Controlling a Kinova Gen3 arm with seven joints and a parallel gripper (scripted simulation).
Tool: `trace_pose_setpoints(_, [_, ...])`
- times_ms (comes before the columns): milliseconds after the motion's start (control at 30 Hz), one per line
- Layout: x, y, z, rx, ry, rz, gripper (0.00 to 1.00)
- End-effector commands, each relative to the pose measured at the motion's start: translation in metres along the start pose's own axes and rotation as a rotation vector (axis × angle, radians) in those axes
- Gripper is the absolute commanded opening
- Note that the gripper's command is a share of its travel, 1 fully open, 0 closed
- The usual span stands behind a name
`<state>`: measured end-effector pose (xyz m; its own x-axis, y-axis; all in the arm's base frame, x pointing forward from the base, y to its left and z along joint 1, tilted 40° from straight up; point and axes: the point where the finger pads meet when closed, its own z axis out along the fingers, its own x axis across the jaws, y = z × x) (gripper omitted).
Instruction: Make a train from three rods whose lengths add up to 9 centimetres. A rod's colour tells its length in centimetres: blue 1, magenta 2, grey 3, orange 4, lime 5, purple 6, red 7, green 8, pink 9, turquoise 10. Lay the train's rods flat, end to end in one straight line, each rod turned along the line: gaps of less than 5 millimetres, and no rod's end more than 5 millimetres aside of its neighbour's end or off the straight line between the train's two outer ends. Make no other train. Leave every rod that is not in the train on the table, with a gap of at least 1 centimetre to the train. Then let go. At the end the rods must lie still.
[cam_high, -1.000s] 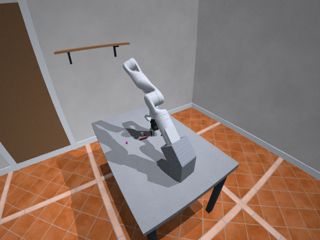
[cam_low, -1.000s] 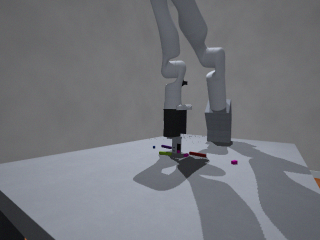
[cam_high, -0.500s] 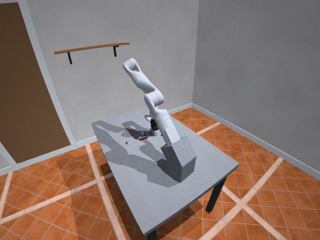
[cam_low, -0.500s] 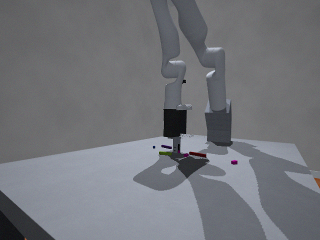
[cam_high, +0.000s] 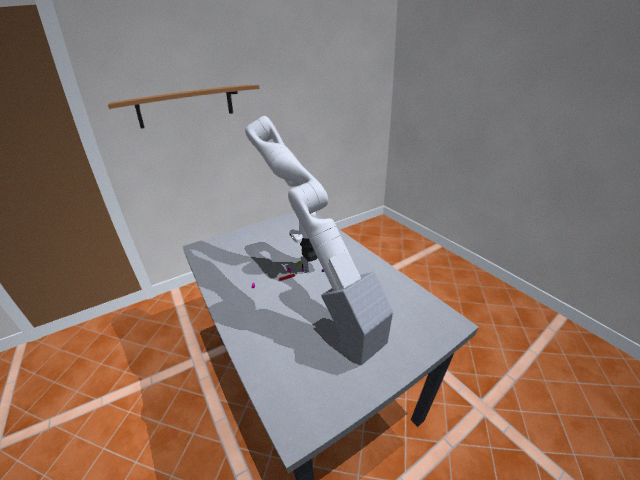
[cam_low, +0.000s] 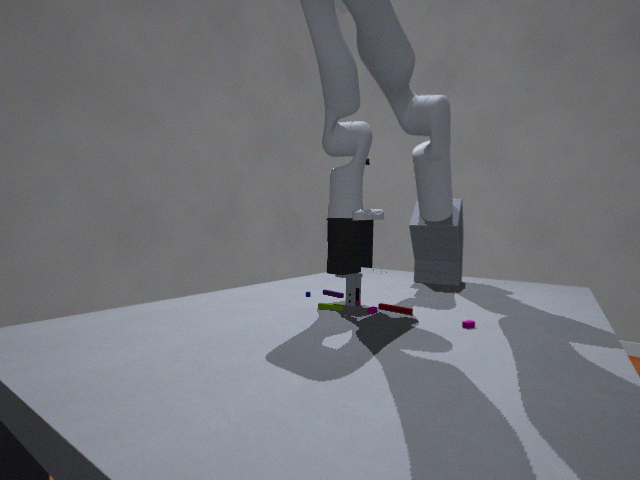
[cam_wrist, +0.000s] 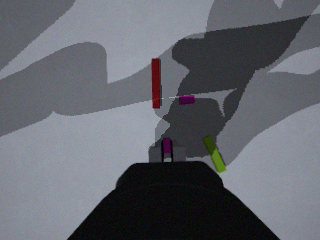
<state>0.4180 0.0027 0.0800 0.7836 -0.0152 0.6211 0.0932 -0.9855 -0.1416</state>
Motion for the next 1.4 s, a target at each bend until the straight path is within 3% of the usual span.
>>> trace_pose_setpoints(0, [0.0, 0.0, 0.0, 0.0, 0.001, 0.0, 0.24])
trace_pose_setpoints(933, [0.0, 0.0, -0.009, 0.0, 0.001, 0.0, 0.24])
trace_pose_setpoints(1367, [0.0, 0.0, -0.036, -0.013, -0.026, -0.003, 0.24])
